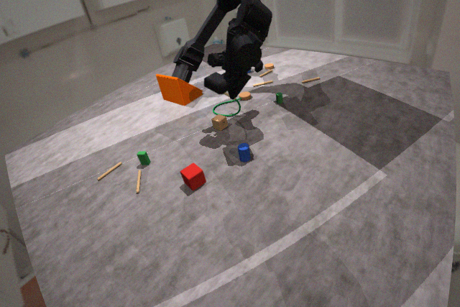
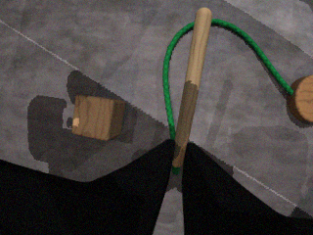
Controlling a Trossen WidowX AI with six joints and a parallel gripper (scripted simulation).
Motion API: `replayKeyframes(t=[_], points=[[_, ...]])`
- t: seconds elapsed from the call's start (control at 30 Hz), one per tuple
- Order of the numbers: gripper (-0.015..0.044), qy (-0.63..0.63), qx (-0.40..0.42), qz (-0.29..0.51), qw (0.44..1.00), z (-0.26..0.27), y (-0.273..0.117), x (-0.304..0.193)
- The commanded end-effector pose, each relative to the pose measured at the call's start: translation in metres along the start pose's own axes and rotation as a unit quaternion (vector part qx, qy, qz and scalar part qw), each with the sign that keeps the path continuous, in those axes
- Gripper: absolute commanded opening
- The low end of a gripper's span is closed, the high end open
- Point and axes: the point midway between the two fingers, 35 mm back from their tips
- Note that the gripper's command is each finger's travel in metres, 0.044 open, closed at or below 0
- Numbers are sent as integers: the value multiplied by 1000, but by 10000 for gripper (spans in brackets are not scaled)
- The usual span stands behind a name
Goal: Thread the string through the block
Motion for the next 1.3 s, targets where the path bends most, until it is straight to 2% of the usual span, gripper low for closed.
replayKeyframes(t=[0.0,1.27], points=[[0,1,-2,8,1000,-1,-3,-6],[0,4,-8,46,999,-3,-17,-52]])
Point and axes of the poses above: the point midway between the two fingers, 35 mm back from their tips, its own y axis out along the fingers, its own z axis across the jaws, x = y × z, and after that the axes turned 14 degrees about y, right-handed
